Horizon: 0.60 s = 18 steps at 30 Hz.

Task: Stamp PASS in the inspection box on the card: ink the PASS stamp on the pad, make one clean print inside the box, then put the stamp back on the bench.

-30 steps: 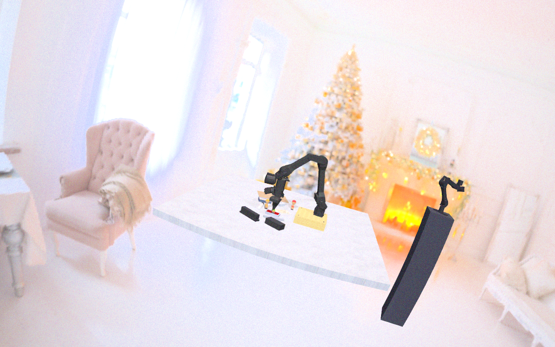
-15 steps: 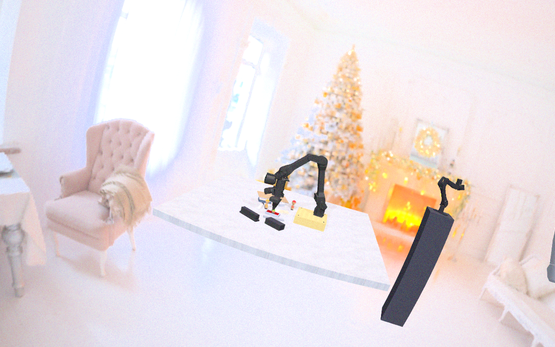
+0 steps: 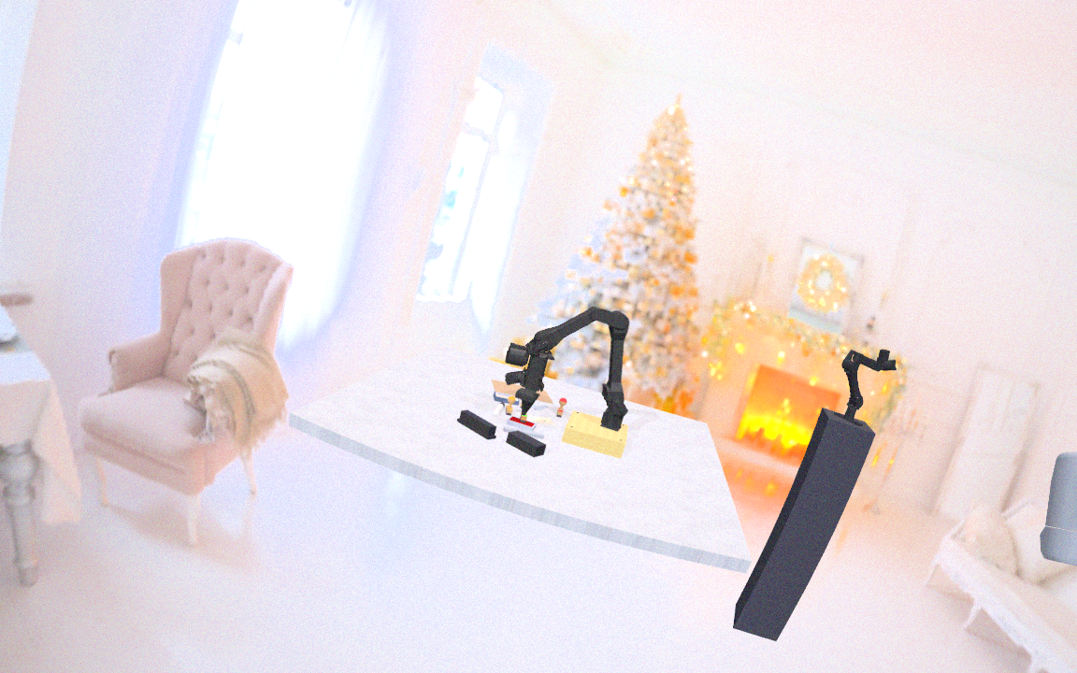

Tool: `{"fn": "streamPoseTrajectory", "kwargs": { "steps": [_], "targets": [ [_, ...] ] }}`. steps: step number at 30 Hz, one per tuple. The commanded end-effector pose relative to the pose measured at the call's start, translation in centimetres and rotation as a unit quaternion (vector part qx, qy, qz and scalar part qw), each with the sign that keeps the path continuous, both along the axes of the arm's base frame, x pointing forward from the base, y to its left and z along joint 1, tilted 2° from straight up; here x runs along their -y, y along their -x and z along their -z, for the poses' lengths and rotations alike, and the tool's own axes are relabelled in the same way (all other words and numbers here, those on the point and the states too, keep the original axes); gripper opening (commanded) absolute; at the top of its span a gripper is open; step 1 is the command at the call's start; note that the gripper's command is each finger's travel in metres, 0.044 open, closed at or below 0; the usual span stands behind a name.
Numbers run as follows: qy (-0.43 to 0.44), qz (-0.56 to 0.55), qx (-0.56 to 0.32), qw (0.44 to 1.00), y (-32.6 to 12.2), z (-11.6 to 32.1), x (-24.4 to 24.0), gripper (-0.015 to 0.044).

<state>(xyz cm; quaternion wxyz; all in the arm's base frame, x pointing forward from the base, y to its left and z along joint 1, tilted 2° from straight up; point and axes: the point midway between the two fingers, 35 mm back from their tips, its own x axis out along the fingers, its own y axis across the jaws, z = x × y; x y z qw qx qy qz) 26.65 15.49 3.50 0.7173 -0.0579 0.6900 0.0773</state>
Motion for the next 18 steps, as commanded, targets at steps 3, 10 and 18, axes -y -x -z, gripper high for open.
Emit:
{"fn": "streamPoseTrajectory", "kwargs": {
  "steps": [3,10,18],
  "targets": [
    [0.0,0.0,0.002,1.0,0.0,-0.7,0.0,0.0],
    [0.0,0.0,0.002,1.0,-0.1,-1.9,0.0,0.0],
    [0.0,0.0,0.002,1.0,0.0,-3.1,0.1,0.0]
  ]
}}
